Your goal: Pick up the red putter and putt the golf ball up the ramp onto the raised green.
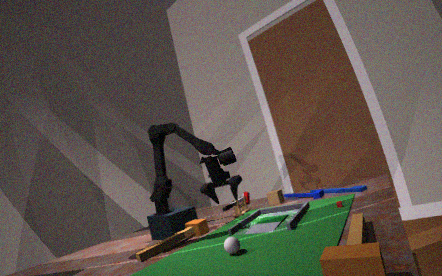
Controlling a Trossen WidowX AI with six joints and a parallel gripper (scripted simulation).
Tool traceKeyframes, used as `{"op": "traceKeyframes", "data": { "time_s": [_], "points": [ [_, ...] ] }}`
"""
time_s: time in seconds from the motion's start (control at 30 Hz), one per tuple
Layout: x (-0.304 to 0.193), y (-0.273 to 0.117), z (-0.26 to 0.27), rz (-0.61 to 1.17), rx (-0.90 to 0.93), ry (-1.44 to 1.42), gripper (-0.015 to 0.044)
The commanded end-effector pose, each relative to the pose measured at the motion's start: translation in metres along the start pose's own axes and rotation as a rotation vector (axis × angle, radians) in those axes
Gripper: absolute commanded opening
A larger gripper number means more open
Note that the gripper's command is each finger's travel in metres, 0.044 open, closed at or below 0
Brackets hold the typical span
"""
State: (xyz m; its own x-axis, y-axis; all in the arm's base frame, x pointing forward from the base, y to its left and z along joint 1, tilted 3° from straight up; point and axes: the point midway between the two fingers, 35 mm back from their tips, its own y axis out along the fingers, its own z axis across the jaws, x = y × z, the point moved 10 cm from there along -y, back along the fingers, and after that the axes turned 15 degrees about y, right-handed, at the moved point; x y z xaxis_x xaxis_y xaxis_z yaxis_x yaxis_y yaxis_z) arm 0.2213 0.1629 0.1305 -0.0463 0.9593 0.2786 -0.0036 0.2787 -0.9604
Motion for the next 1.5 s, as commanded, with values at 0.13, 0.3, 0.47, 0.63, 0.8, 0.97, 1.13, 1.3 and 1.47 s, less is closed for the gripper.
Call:
{"op": "traceKeyframes", "data": {
  "time_s": [0.13,0.3,0.47,0.63,0.8,0.97,1.13,1.3,1.47],
  "points": [
    [-0.006,0.017,0.002,0.003,0.013,-0.002,0.044],
    [-0.01,0.033,0.001,0.003,0.013,-0.002,0.044],
    [-0.01,0.033,0.001,0.004,0.013,-0.002,0.044],
    [-0.011,0.039,0.001,0.004,0.013,-0.002,0.044],
    [-0.014,0.047,0.0,0.004,0.013,-0.002,0.044],
    [-0.016,0.054,0.0,0.004,0.013,-0.002,0.044],
    [-0.016,0.055,0.0,0.004,0.013,-0.002,0.044],
    [-0.014,0.053,-0.002,0.004,0.007,0.0,0.0335],
    [-0.014,0.053,-0.002,0.004,0.007,0.0,0.0204]
  ]
}}
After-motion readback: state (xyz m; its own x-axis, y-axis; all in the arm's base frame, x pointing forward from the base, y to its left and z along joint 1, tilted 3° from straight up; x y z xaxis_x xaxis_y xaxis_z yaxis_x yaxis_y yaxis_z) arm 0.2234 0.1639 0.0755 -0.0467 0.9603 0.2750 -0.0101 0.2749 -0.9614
